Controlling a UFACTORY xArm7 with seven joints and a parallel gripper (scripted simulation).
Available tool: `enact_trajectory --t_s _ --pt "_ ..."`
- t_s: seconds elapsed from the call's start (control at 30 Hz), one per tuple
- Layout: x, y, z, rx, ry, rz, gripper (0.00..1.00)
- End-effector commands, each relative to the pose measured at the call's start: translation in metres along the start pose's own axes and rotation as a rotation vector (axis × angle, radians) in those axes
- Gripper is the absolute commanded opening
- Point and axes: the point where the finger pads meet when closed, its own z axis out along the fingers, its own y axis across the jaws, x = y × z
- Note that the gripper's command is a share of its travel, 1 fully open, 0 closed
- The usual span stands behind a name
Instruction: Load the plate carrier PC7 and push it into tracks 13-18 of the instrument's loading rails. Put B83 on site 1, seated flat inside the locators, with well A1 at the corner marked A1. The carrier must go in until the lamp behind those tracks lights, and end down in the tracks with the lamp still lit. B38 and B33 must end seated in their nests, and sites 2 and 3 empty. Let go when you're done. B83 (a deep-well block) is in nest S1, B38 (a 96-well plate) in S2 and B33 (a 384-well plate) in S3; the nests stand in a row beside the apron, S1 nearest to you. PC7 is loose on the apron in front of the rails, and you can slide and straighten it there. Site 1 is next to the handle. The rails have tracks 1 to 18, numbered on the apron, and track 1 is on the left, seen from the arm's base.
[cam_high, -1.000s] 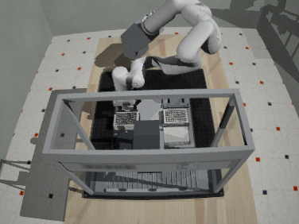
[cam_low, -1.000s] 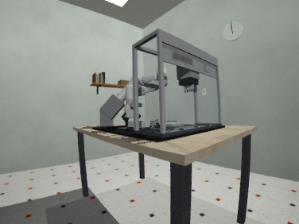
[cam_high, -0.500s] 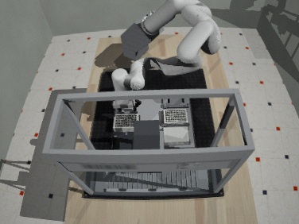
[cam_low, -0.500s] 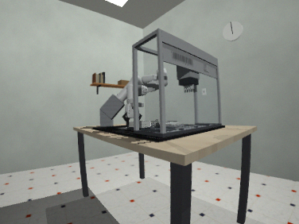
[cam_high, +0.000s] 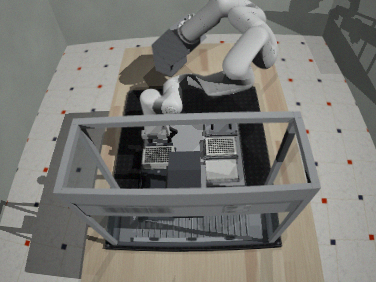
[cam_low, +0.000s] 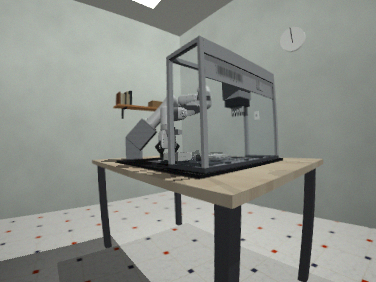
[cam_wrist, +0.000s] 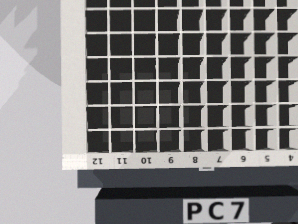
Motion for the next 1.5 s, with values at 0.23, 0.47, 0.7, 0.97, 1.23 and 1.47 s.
enact_trajectory --t_s 0.23,0.47,0.7,0.97,1.23,1.47 --pt "0.013 0.002 -0.002 -0.004 0.004 0.000 0.82" --pt "0.019 0.002 -0.002 -0.004 0.004 0.000 0.82" --pt "0.026 0.002 -0.003 -0.004 0.004 0.000 0.82" --pt "0.032 0.002 -0.003 -0.004 0.004 0.000 0.82" --pt "0.040 0.002 -0.003 -0.004 0.004 0.000 0.82" --pt "0.045 0.002 -0.003 -0.004 0.004 0.000 0.82"
